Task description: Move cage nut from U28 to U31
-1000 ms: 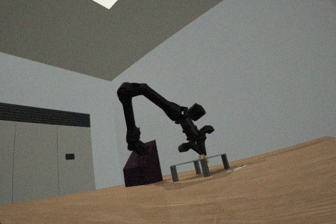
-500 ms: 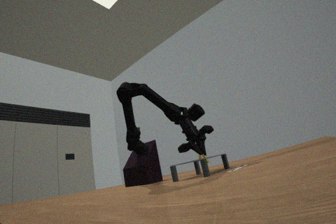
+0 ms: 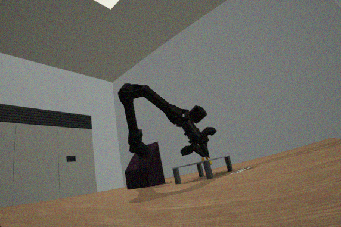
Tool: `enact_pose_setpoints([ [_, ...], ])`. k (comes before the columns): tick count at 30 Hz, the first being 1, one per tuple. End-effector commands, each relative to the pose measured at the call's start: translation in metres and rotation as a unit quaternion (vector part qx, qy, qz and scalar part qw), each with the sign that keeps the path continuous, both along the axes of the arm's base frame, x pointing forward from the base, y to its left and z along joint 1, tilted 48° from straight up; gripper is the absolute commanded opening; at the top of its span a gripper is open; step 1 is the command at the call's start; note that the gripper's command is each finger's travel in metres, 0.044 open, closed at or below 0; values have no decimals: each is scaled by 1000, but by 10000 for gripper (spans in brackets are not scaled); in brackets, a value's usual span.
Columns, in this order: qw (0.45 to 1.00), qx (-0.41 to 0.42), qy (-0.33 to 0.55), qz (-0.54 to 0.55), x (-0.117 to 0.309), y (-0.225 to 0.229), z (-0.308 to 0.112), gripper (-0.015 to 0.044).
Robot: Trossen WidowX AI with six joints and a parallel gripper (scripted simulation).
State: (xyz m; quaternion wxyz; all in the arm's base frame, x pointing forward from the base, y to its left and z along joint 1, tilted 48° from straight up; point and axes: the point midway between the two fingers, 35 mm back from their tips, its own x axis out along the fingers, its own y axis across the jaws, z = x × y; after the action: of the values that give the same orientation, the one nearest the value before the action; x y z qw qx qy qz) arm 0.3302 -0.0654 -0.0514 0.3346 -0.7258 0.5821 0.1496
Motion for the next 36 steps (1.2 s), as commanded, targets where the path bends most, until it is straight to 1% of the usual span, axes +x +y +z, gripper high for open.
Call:
enact_pose_setpoints([
  [1,1000,-3,0,3,-1,0,0,25],
  [36,1000,-7,-14,19,-2,0,0,25],
])
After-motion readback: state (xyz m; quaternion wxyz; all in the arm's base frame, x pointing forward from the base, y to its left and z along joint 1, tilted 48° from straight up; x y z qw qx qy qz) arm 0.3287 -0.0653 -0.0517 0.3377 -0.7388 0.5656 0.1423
